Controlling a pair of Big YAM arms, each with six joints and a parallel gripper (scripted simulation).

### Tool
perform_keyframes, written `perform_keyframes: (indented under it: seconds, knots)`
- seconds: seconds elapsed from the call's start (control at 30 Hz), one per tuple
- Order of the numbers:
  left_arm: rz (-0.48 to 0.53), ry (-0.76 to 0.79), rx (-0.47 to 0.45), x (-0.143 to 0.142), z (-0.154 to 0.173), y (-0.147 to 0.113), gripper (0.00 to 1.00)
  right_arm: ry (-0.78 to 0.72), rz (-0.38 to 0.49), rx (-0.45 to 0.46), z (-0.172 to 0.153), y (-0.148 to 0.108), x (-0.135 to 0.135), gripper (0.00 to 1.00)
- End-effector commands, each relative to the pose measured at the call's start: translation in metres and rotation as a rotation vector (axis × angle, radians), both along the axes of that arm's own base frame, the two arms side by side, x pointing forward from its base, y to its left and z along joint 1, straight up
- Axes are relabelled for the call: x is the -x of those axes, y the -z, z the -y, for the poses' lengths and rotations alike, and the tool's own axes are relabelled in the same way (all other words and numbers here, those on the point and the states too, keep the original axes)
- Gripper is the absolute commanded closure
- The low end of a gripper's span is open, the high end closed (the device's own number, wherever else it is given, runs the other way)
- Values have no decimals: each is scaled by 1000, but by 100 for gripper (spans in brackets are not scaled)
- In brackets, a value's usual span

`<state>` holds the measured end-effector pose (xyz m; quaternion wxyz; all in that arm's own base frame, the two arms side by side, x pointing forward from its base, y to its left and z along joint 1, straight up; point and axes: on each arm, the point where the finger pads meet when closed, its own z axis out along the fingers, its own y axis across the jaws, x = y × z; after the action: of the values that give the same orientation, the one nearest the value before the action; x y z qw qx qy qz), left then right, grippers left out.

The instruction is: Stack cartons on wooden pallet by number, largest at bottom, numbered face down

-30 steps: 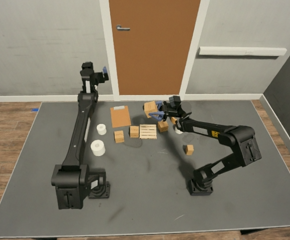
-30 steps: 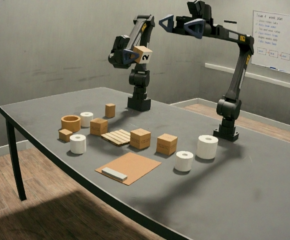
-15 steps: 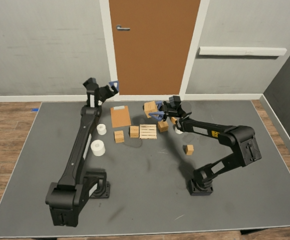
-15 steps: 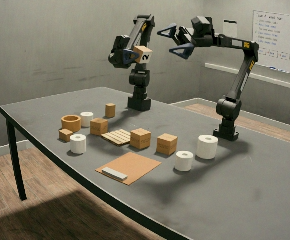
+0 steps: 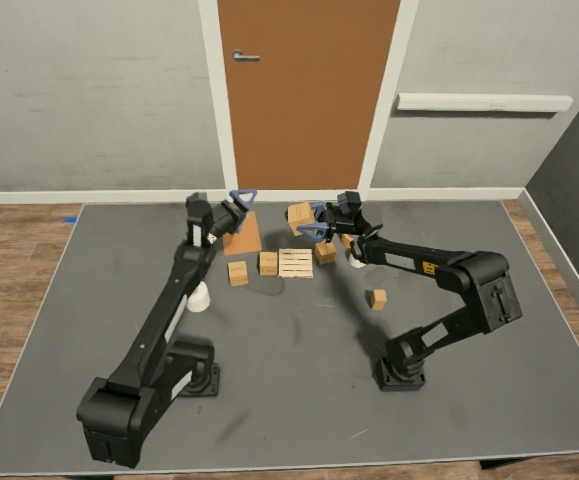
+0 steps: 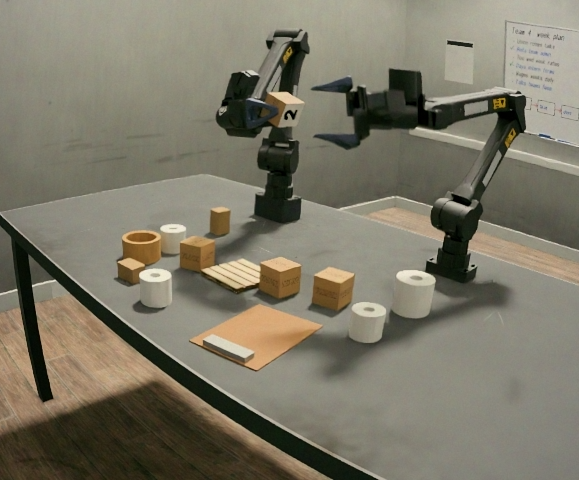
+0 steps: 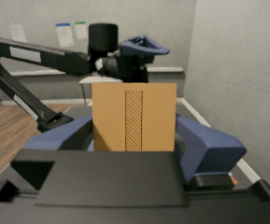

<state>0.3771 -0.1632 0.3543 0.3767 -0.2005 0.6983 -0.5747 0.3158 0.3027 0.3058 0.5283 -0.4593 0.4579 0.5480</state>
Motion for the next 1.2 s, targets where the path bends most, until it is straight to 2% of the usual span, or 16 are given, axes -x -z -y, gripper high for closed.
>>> perform_keyframes:
  seconds: [0.0,0.03,0.37,0.5,0.53,0.8,1.17]
  knots:
    - [-53,28,197,6,15,-3,0,1,29,-14,0,-8,-1,45]
    - [-53,28,197,6,15,-3,0,1,29,-14,0,-8,-1,45]
    - [-169,202,519,50,62,29,0,1,29,-14,0,-8,-1,45]
    - [-185,242,585,61,73,38,0,1,29,-14,0,-8,-1,45]
    - [-158,258,605,59,77,24,0,1,29,-14,0,-8,-1,45]
    - [-156,260,602,61,82,32,0,1,29,-14,0,-8,-1,45]
    - [-139,256,604,61,78,27,0,1,29,-14,0,-8,-1,45]
